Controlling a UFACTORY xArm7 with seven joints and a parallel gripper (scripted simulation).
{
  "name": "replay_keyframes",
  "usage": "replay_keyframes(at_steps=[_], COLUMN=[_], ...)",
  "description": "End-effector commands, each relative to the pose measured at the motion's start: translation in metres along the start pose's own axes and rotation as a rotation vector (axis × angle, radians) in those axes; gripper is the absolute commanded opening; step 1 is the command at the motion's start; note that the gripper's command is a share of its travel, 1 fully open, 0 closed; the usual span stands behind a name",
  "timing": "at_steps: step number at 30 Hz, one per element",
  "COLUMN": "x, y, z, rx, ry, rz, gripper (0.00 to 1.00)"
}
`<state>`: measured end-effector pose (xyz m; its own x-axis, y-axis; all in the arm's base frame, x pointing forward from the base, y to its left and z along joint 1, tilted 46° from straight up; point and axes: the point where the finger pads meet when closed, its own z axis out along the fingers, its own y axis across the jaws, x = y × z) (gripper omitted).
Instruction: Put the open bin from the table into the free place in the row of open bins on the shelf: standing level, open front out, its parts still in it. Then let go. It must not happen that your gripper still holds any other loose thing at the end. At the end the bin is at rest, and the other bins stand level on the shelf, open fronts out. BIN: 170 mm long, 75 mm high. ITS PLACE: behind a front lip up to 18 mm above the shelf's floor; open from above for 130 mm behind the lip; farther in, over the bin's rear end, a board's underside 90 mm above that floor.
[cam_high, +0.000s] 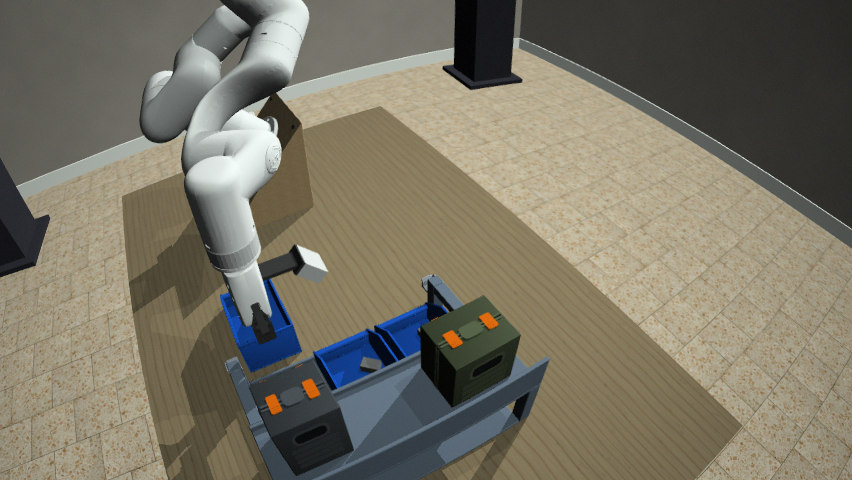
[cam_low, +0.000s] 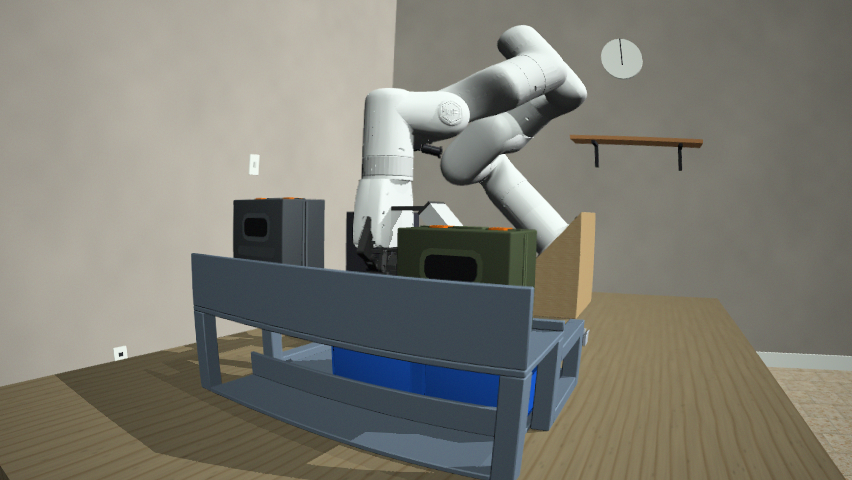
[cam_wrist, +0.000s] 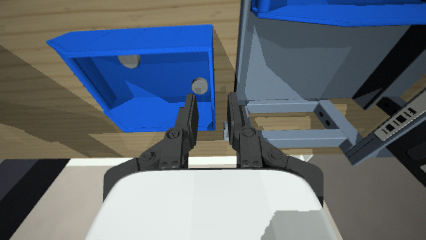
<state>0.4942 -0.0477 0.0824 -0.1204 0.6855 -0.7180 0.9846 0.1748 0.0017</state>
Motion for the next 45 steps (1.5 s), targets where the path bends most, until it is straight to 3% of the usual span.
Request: replay_keyframes(at_steps=[1,45], x=[0.000,0.000], y=[0.001,0.002], z=[0.004,0.028], rx=[-0.004,-0.004], ry=[0.000,0.000], rz=[0.000,0.000], gripper=[0.33,0.33])
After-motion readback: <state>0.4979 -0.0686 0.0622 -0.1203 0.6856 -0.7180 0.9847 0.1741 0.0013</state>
